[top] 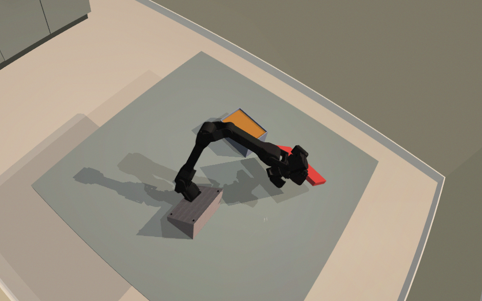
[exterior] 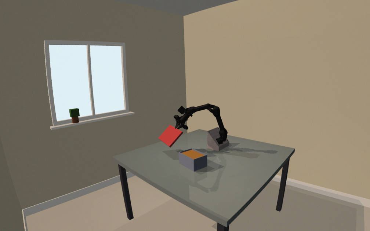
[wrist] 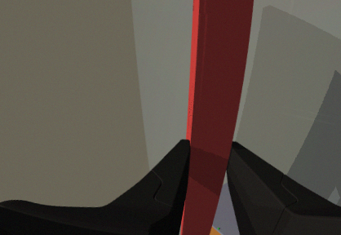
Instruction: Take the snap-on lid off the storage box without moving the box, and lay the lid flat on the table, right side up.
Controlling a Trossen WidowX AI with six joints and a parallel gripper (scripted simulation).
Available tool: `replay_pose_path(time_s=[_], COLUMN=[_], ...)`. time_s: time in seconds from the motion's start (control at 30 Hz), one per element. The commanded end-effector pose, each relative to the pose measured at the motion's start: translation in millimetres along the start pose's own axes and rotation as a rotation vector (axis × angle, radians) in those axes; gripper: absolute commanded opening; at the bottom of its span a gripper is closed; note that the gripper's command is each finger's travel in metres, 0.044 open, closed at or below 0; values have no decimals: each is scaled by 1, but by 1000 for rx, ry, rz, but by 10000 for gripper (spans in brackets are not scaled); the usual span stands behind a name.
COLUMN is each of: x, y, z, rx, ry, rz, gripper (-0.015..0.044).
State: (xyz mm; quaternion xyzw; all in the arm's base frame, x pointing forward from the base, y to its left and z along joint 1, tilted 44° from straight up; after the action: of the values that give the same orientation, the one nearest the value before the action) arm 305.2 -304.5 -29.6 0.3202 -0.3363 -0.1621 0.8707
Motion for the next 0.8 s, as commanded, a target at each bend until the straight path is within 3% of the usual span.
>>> replay_pose_path(time_s=[0.0, 0.77], x=[-5, -21], y=[1, 1], z=[-3, -16], rx=[5, 6], ry=[-4, -5], rz=[4, 4], gripper=[0, 0])
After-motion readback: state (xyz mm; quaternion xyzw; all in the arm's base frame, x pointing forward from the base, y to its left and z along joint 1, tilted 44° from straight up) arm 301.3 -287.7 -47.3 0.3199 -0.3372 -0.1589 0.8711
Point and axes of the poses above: the point midway between the two fingers, 35 mm back from their tips, its own z axis back along the fingers, its own x axis across the jaws, y = z × x, the point moved 6 cm from there along z, back along the fingers
